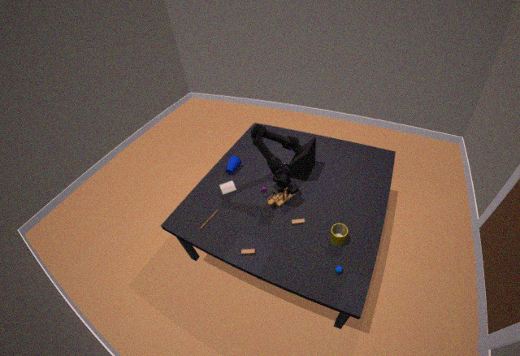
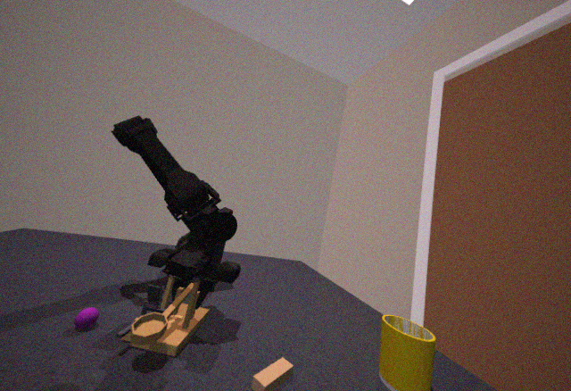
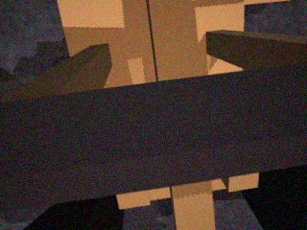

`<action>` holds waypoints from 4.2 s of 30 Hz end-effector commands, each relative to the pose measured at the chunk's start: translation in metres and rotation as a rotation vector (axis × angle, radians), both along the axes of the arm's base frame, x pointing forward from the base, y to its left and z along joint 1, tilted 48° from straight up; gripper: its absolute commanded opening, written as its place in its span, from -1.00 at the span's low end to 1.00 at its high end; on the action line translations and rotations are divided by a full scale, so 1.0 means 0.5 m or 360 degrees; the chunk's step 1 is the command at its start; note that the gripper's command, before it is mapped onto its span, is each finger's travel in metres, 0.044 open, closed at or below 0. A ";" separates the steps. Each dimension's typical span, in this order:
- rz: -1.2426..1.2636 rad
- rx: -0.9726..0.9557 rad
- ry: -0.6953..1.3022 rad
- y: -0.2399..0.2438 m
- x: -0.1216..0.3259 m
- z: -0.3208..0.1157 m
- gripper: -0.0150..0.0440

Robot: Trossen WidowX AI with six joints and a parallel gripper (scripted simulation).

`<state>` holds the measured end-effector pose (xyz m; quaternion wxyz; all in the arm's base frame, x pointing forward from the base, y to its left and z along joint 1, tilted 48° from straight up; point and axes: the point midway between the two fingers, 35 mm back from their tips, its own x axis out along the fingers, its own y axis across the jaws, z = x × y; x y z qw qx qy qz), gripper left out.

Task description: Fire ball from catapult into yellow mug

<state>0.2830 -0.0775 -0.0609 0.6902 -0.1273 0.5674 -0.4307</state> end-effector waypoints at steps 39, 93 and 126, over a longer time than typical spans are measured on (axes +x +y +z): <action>-0.1084 -0.0002 -0.1172 0.383 -0.075 -0.268 -0.49; -0.1107 -0.0001 -0.1184 0.323 -0.064 -0.337 -0.14; -0.0842 0.0025 -0.0920 0.447 -0.055 -0.229 1.00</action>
